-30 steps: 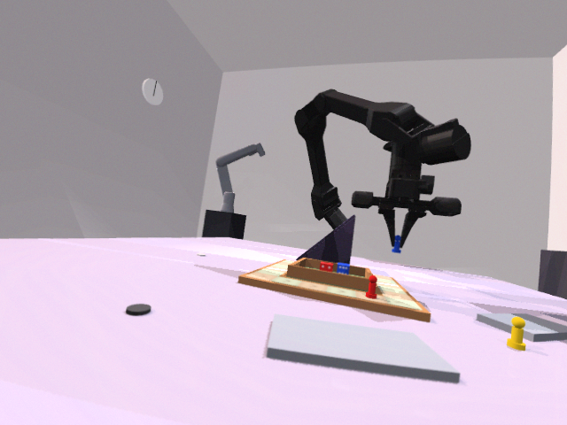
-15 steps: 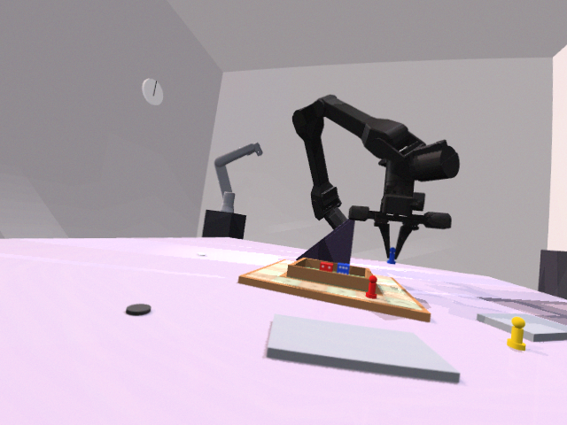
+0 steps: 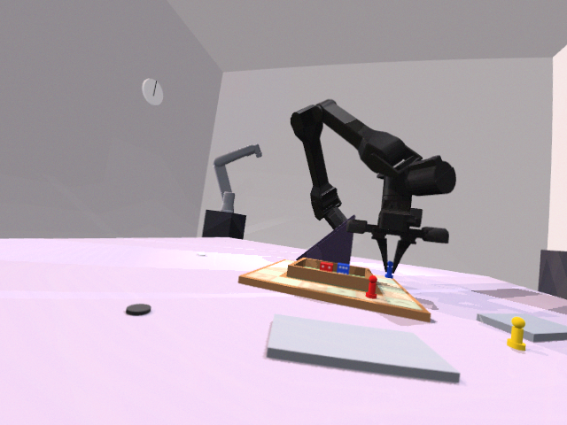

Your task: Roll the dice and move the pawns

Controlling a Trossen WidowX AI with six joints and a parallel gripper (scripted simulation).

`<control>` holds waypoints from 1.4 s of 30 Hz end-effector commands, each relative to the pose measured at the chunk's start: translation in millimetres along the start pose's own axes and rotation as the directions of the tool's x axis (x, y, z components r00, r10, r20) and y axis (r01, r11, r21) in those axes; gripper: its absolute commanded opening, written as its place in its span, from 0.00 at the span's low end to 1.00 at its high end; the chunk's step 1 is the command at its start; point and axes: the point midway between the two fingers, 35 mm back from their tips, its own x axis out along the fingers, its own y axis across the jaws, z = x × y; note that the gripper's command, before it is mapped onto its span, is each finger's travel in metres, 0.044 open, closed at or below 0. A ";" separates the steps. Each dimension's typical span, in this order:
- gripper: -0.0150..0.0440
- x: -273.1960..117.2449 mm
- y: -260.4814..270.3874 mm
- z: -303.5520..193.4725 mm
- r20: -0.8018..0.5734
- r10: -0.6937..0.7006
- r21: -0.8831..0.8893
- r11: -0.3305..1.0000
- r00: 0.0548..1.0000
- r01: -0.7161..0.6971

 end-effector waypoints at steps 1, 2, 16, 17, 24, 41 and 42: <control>0.25 6.8 -0.5 -1.0 -0.002 -0.006 -0.005 1.000 1.000 0.006; 0.25 8.3 -0.5 -1.0 -0.002 -0.006 -0.005 1.000 1.000 0.006; 0.48 12.8 -0.2 1.2 0.003 0.001 0.003 1.000 1.000 -0.001; 0.52 12.8 -0.2 1.2 0.003 0.001 0.003 1.000 1.000 -0.001; 0.83 -25.6 1.2 1.6 -0.001 -0.002 -0.003 1.000 1.000 0.002; 1.00 -100.0 -78.1 -40.4 -0.006 -0.005 -0.082 0.997 1.000 0.005; 1.00 -104.4 -87.5 -46.6 -0.006 -0.006 -0.091 0.996 1.000 0.005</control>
